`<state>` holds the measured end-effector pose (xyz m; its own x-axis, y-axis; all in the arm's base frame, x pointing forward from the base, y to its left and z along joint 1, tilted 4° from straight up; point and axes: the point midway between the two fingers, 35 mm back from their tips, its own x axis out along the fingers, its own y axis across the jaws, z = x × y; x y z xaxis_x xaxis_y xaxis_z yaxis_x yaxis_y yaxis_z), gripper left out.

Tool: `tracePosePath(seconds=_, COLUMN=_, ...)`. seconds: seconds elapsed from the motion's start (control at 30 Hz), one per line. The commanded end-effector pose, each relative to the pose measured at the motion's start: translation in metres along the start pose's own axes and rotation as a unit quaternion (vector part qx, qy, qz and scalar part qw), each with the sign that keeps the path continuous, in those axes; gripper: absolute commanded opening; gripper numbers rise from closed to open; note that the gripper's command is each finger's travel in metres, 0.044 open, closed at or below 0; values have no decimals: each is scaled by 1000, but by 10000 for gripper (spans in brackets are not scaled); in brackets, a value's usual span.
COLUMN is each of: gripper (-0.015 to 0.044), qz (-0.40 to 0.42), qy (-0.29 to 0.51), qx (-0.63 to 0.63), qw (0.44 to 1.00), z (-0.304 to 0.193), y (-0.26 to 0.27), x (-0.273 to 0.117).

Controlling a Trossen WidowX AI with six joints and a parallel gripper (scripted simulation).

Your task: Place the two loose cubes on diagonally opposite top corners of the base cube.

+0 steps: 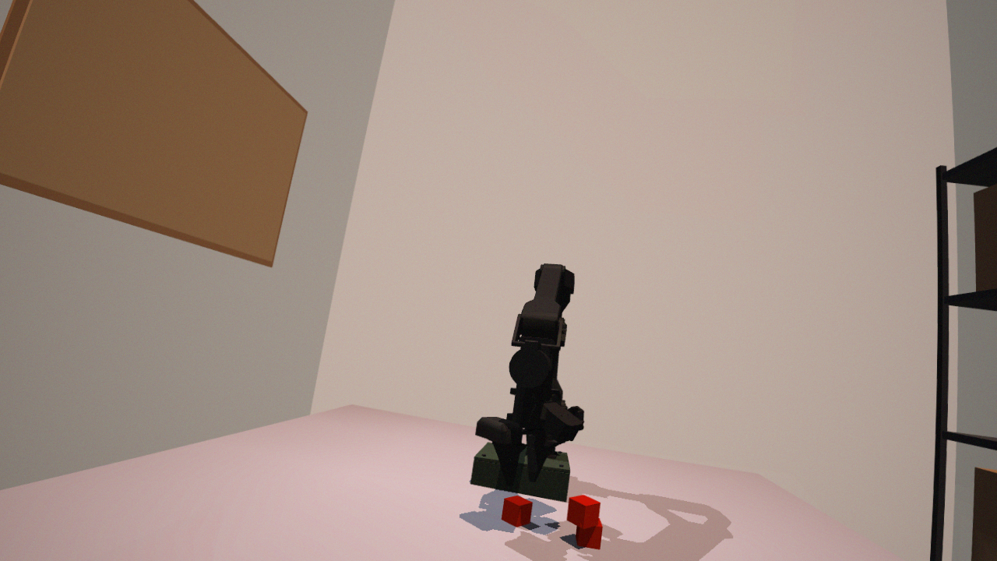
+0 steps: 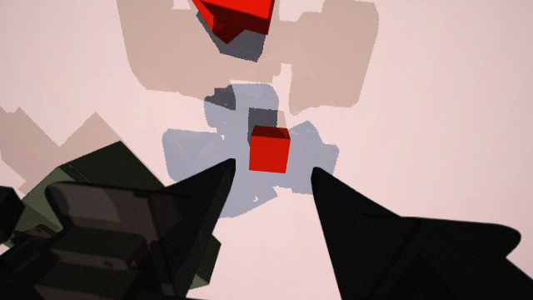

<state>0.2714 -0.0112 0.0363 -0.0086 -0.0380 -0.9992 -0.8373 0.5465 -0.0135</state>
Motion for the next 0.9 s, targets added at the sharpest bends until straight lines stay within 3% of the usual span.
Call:
tracePosePath(seconds=0.0, gripper=265, qz=5, qy=6, qx=-2, qw=1000, z=-3, y=3, x=12)
tracePosePath(seconds=0.87, gripper=265, qz=5, qy=6, qx=-2, qw=1000, z=-4, y=4, x=45)
